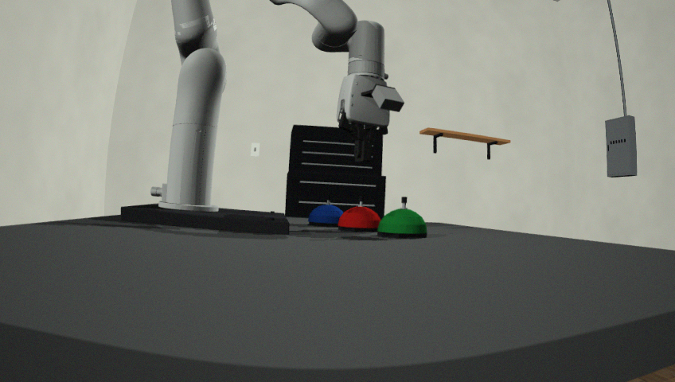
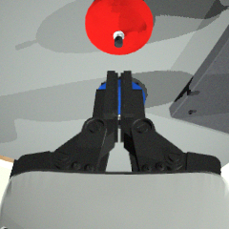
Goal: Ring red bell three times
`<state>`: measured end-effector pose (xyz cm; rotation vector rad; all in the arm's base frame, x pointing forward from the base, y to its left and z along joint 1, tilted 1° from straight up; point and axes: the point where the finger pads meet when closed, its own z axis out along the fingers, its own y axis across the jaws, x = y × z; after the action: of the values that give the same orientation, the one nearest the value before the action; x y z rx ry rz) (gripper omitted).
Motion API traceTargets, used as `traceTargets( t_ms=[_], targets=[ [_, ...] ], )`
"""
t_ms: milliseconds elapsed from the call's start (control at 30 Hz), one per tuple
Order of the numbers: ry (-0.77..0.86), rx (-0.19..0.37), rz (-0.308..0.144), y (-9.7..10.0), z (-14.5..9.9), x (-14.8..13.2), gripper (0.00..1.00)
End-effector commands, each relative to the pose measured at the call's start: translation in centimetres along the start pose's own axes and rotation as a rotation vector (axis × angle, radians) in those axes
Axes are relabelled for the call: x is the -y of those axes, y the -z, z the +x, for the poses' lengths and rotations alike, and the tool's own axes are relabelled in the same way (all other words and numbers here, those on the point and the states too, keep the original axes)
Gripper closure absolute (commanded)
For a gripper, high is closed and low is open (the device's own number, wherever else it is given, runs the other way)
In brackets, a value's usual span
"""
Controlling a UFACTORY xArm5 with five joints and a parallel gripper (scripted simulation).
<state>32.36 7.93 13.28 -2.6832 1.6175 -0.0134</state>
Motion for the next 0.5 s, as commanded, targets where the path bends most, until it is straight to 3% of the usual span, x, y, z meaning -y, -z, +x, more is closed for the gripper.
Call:
traceTargets(
  t_ms=[0,467],
  targets=[
    [0.0,-0.001,0.003,-0.2,0.1,0.1,1.0],
    [0.0,-0.001,0.003,-2.0,0.1,0.1,1.0]
  ],
)
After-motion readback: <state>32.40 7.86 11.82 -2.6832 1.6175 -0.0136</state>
